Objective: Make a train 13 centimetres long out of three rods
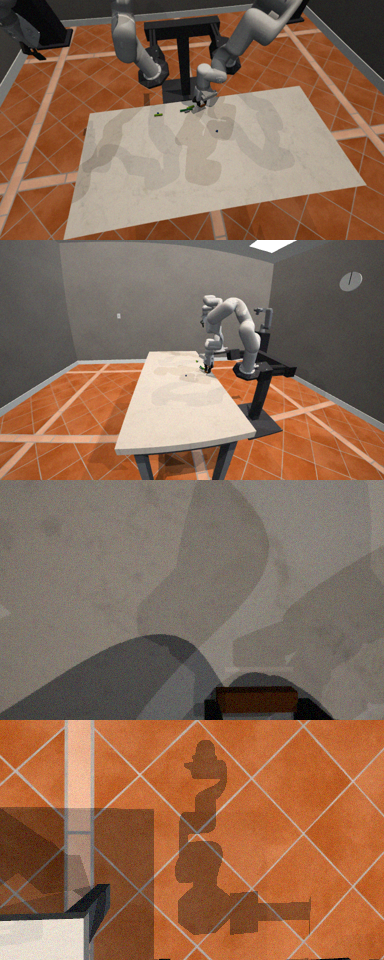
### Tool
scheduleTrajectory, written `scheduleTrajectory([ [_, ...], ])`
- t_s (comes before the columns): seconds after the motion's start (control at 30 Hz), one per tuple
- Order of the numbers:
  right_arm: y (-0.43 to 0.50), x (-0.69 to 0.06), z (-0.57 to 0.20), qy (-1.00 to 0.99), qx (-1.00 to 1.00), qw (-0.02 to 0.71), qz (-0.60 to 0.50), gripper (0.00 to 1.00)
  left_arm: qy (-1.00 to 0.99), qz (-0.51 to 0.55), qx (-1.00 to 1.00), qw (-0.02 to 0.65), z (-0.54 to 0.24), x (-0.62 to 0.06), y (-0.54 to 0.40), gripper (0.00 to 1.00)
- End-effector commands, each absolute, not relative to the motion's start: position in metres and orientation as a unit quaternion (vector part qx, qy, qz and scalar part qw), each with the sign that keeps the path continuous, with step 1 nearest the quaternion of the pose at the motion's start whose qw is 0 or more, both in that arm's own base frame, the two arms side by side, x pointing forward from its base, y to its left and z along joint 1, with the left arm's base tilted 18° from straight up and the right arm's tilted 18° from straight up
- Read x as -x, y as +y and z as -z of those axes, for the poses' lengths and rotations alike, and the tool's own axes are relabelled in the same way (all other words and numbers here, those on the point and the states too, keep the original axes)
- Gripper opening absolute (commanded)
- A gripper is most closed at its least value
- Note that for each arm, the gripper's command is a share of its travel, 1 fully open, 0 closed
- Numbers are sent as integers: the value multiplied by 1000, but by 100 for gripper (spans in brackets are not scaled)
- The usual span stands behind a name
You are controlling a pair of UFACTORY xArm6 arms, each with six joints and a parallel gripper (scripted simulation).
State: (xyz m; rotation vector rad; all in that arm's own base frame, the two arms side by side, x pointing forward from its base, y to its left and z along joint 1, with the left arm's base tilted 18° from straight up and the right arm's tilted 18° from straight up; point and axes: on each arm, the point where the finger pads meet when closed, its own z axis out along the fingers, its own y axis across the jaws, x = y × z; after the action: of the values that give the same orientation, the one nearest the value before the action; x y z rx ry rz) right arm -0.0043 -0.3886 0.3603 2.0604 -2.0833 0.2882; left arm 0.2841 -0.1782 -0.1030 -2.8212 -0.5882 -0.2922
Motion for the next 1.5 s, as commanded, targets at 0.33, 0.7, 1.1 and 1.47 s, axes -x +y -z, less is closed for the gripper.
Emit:
scheduleTrajectory([
  [0.33, -389, 4, -362, -704, -696, 100, -99, 100, -201, 101, 967, 121, 102, -285, -179, 56],
  [0.7, -389, 4, -362, -704, -696, 100, -99, 100, -201, 101, 967, 121, 102, -285, -179, 60],
  [1.1, -389, 4, -362, -704, -696, 100, -99, 100, -202, 101, 967, 121, 82, -282, -185, 60],
  [1.47, -389, 4, -362, -704, -696, 100, -99, 100, -202, 101, 967, 121, 38, -275, -198, 60],
])
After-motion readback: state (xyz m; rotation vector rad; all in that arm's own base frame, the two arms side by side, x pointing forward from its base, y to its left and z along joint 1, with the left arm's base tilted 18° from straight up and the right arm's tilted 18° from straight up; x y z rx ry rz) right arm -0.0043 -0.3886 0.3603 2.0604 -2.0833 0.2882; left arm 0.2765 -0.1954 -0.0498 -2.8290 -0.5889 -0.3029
